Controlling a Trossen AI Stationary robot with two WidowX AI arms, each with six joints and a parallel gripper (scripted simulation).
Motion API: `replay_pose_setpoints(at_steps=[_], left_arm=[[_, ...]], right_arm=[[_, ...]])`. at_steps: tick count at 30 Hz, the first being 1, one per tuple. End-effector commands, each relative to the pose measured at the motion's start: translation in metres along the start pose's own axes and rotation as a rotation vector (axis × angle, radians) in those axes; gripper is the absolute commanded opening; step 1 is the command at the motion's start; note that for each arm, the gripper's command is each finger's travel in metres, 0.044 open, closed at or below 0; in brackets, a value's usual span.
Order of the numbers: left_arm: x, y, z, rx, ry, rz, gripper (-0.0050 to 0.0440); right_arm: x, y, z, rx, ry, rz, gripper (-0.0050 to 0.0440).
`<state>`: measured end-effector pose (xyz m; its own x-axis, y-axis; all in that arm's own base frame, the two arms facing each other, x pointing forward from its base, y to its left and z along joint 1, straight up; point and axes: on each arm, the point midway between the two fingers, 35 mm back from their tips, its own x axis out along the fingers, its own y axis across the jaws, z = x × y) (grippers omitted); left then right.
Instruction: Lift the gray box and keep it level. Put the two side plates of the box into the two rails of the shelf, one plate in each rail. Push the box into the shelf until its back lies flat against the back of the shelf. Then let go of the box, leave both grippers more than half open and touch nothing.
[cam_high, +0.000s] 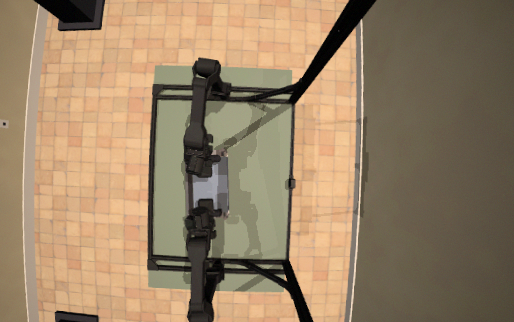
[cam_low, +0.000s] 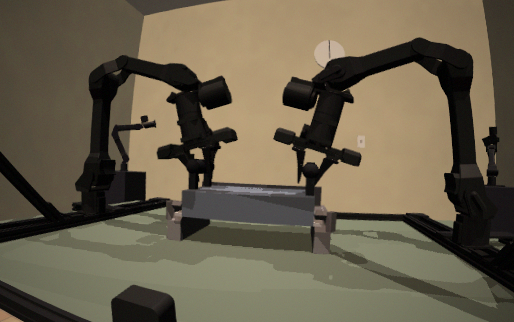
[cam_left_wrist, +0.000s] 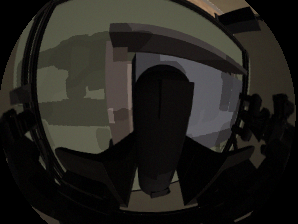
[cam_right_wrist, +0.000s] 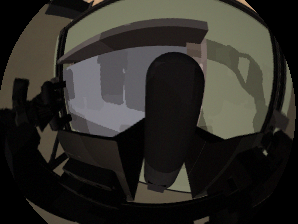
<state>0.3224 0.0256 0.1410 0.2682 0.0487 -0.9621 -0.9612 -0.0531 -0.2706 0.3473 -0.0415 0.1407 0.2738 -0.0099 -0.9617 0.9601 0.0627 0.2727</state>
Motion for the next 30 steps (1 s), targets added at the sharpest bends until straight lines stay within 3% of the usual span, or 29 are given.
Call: replay_pose_setpoints(at_steps=[1,22,23,30], left_arm=[[-0.009,0.000,0.005,0.000,-0.003,-0.026,0.0000],[-0.008,0.000,0.026,0.000,-0.003,-0.027,0.0000],[0.000,0.001,0.021,0.000,0.003,-0.001,0.0024],[0.000,0.001,0.021,0.000,0.003,-0.001,0.0192]], right_arm=[[-0.008,0.006,0.005,-0.010,-0.006,0.025,0.0000],[-0.007,0.006,0.026,-0.010,-0.006,0.025,0.0000],[0.000,0.001,0.020,0.002,0.000,0.004,0.0024],[0.000,0.001,0.020,0.002,0.000,0.004,0.0192]])
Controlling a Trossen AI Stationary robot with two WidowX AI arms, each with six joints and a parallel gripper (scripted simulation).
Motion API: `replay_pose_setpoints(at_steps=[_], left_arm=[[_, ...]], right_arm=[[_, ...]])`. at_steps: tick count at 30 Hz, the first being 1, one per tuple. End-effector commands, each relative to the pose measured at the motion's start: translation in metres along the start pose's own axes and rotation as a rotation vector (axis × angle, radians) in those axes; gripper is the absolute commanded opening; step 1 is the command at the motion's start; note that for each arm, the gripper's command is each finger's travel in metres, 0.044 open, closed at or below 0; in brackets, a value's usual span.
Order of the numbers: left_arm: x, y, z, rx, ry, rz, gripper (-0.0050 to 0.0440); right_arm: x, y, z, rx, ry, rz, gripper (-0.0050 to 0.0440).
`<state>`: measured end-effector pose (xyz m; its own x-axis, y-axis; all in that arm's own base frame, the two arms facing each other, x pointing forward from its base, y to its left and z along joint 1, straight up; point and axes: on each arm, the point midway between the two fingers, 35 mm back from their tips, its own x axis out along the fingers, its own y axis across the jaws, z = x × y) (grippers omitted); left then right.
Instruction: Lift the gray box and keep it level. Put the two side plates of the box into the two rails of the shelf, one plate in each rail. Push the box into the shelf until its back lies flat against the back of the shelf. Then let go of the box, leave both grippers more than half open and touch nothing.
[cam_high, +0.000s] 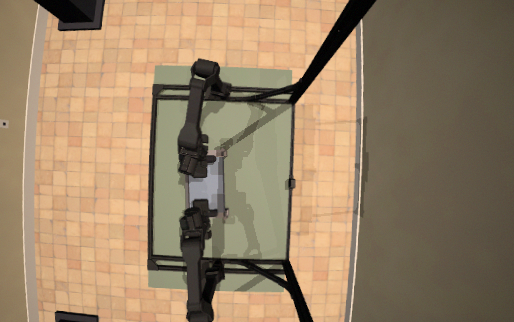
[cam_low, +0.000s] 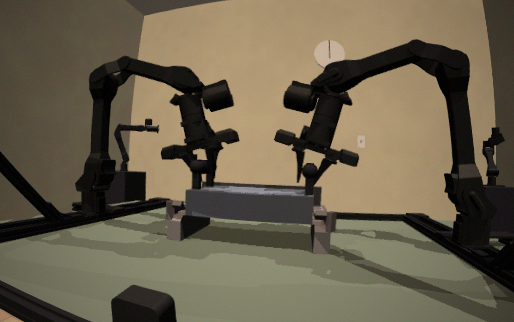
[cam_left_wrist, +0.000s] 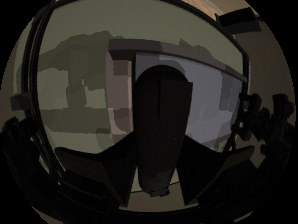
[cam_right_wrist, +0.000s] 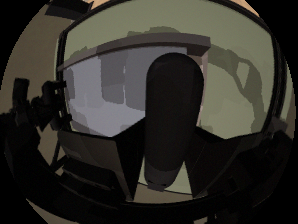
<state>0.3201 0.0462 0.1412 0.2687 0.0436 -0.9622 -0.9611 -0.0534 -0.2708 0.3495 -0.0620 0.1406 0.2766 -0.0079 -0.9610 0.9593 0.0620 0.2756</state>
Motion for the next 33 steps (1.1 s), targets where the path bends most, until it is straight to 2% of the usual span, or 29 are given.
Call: replay_pose_setpoints(at_steps=[1,2,4,12,13,21,30,33], left_arm=[[0.000,0.000,0.000,0.001,-0.002,-0.001,0.0216],[0.000,0.000,0.000,0.001,-0.002,-0.001,0.0240],[0.000,0.000,0.000,0.001,-0.002,-0.001,0.0240],[0.000,0.000,0.000,0.001,-0.002,-0.001,0.0432],[0.000,0.000,0.000,0.001,-0.002,-0.001,0.0440],[-0.008,-0.003,0.001,0.001,-0.002,-0.003,0.0440],[-0.074,-0.019,0.011,0.000,-0.007,-0.022,0.0440],[-0.086,-0.020,0.013,0.000,-0.008,-0.026,0.0440]], right_arm=[[0.000,0.000,0.000,0.001,-0.002,0.001,0.0216],[0.000,0.000,0.000,0.001,-0.002,0.001,0.0240],[0.000,0.000,0.000,0.001,-0.002,0.001,0.0240],[0.000,0.000,0.000,0.001,-0.002,0.001,0.0432],[0.000,0.000,0.000,0.001,-0.002,0.001,0.0440],[-0.008,0.003,0.001,0.000,-0.002,0.003,0.0440],[-0.073,0.022,0.011,-0.009,-0.007,0.018,0.0440],[-0.085,0.024,0.012,-0.010,-0.008,0.021,0.0440]])
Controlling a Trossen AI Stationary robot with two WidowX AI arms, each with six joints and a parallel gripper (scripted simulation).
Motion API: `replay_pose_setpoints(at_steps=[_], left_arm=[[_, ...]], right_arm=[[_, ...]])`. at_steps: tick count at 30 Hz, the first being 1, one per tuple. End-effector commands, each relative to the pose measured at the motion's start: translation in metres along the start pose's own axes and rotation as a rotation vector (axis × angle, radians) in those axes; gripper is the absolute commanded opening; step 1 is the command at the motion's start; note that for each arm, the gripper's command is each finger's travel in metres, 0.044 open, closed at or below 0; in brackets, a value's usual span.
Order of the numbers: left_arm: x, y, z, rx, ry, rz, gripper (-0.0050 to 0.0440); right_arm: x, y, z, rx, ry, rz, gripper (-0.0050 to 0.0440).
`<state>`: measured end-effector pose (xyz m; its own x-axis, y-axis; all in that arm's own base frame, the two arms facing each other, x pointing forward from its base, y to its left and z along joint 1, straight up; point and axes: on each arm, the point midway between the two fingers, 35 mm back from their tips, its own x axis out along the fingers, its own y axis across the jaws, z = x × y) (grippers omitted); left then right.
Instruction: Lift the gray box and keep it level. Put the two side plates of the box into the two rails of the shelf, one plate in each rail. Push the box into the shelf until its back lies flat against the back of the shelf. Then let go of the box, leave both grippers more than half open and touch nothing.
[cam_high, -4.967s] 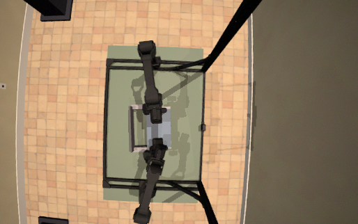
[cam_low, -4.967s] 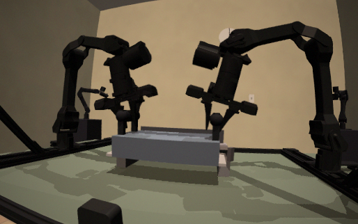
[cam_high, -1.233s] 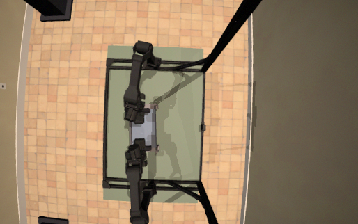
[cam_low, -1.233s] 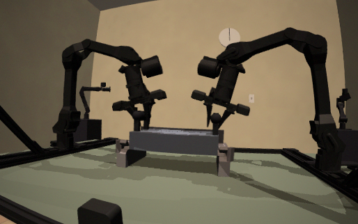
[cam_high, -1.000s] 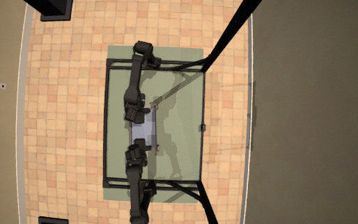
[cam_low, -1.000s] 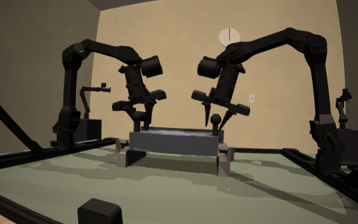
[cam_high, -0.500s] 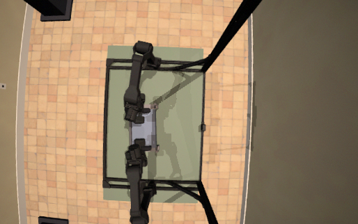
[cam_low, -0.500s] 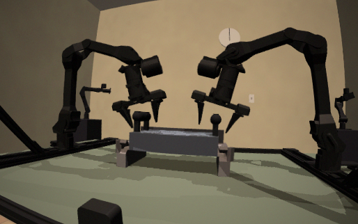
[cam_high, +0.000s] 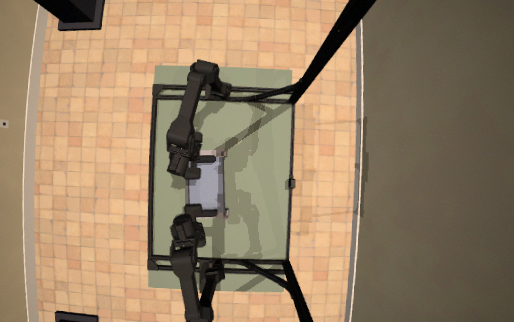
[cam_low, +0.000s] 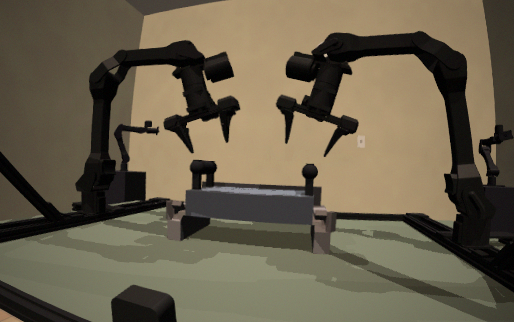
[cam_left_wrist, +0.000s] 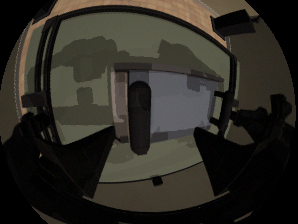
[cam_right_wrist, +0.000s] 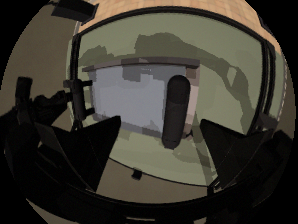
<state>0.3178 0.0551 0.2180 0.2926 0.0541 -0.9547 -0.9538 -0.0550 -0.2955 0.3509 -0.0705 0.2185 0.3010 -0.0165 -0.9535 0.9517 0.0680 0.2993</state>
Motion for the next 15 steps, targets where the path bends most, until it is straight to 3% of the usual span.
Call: replay_pose_setpoints(at_steps=[1,15], left_arm=[[-0.0113,-0.0011,0.0018,0.003,0.001,0.000,0.0440],[-0.0112,-0.0009,0.0021,-0.001,0.000,-0.002,0.0440]], right_arm=[[-0.0104,0.0017,0.0019,-0.005,0.002,-0.004,0.0440],[-0.0089,0.0005,0.0018,-0.001,0.002,-0.008,0.0440]])
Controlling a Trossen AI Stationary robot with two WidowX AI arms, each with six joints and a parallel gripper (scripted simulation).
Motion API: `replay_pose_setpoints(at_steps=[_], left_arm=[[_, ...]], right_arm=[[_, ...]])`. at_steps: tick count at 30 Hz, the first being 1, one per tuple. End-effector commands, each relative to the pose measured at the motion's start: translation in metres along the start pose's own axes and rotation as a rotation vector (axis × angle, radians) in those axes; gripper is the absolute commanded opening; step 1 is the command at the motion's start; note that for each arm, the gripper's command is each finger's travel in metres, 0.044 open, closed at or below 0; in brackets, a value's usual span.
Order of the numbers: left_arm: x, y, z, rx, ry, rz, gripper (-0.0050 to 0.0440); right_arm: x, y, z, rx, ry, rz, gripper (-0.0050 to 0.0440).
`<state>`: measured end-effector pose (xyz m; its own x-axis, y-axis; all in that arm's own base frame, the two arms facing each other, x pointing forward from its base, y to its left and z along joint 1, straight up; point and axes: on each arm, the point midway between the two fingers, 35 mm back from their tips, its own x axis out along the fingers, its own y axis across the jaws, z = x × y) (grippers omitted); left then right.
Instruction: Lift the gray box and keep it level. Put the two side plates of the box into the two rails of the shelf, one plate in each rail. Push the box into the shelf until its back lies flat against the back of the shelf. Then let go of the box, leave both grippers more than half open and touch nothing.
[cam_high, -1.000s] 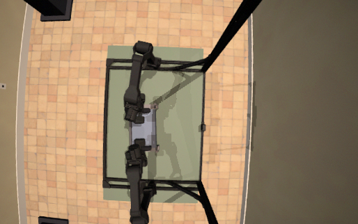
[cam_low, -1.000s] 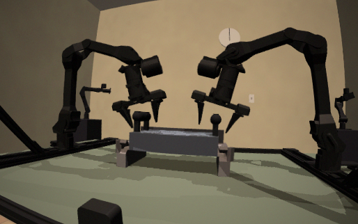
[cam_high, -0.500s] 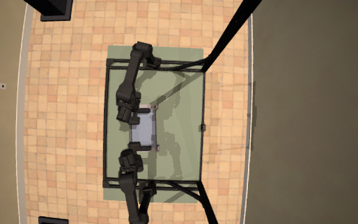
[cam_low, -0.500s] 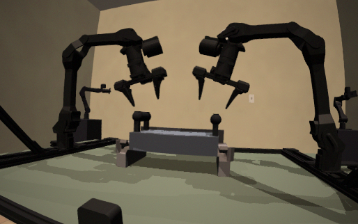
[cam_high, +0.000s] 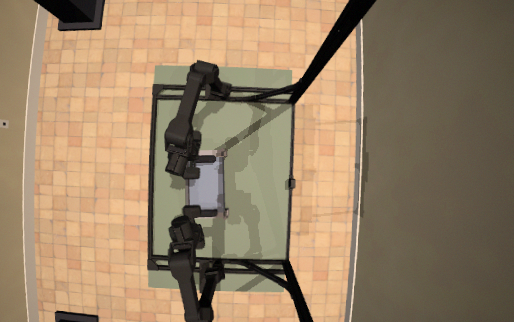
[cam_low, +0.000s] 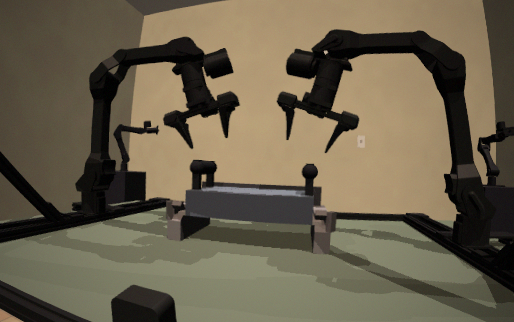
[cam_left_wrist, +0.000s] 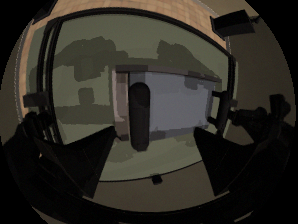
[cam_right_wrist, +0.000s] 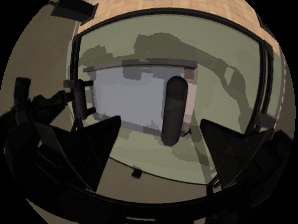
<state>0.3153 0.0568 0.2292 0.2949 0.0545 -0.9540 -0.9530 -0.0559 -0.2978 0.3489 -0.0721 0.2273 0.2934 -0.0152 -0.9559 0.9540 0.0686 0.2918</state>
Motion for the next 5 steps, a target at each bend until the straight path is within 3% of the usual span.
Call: replay_pose_setpoints(at_steps=[1,5], left_arm=[[0.0002,0.0001,-0.0001,0.000,0.000,0.001,0.0440],[0.0002,0.0001,-0.0001,0.000,0.000,0.001,0.0440]], right_arm=[[0.0001,-0.0001,0.0000,0.000,0.000,0.000,0.0440],[0.0001,-0.0001,0.0000,0.000,0.000,0.000,0.0440]])
